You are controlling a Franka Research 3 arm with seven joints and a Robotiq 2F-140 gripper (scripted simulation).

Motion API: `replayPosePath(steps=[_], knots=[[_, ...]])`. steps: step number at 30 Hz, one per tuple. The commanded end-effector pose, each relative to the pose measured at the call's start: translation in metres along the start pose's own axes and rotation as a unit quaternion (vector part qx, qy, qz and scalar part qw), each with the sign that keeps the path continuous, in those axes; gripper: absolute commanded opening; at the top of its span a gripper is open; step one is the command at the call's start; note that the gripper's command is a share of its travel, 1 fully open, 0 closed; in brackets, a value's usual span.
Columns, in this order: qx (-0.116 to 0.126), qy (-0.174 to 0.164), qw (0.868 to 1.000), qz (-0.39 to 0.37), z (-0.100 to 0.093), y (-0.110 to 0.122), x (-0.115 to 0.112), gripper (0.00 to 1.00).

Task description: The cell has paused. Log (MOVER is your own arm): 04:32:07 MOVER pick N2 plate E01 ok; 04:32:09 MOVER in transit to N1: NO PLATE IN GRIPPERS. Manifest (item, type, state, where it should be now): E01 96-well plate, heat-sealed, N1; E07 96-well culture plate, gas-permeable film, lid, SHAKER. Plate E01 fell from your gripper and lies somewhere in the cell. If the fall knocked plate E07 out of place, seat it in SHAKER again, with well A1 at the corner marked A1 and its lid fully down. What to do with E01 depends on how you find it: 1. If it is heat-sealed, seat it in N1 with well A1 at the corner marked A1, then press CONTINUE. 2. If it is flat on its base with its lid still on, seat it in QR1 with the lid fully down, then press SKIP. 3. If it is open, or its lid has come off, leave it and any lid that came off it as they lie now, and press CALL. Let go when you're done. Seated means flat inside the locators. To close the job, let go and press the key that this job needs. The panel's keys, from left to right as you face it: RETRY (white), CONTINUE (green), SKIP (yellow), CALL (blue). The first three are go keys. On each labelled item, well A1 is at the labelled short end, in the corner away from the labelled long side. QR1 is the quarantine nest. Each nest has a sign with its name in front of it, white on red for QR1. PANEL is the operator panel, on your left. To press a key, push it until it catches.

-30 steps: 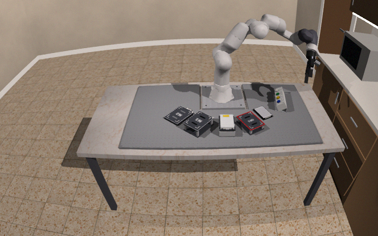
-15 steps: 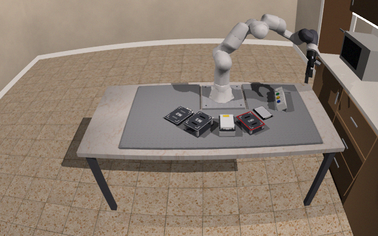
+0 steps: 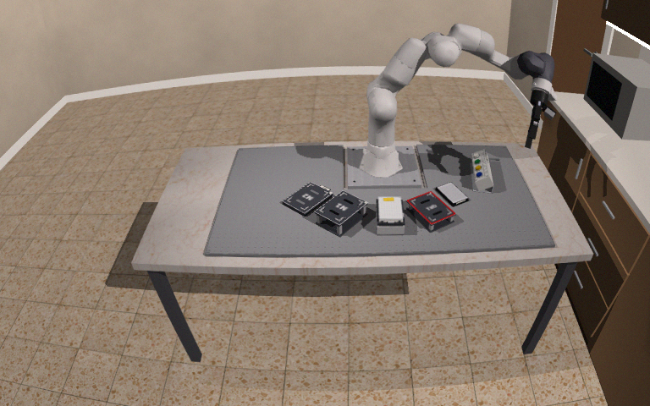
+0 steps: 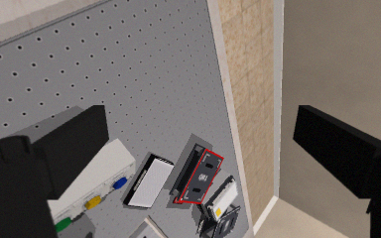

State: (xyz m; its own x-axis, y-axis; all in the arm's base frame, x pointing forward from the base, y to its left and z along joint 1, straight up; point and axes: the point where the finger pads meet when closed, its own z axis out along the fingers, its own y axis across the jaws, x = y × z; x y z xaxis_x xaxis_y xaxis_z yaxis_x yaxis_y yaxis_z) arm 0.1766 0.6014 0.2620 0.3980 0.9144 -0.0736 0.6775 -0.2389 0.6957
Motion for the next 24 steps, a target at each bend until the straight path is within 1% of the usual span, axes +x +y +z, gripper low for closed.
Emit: replayPosePath(steps=[1,8,10,13,19,24], knots=[[0.016,-0.015,0.999,0.028,0.015,0.021,0.001,1.00],[0.047,-0.055,0.994,0.088,0.053,0.071,-0.004,1.00],[0.047,-0.055,0.994,0.088,0.053,0.071,-0.004,1.00],[0.062,-0.074,0.988,0.119,0.072,0.096,-0.009,1.00],[0.095,-0.114,0.971,0.189,0.112,0.151,-0.025,1.00],[0.123,-0.149,0.948,0.254,0.147,0.199,-0.046,1.00]])
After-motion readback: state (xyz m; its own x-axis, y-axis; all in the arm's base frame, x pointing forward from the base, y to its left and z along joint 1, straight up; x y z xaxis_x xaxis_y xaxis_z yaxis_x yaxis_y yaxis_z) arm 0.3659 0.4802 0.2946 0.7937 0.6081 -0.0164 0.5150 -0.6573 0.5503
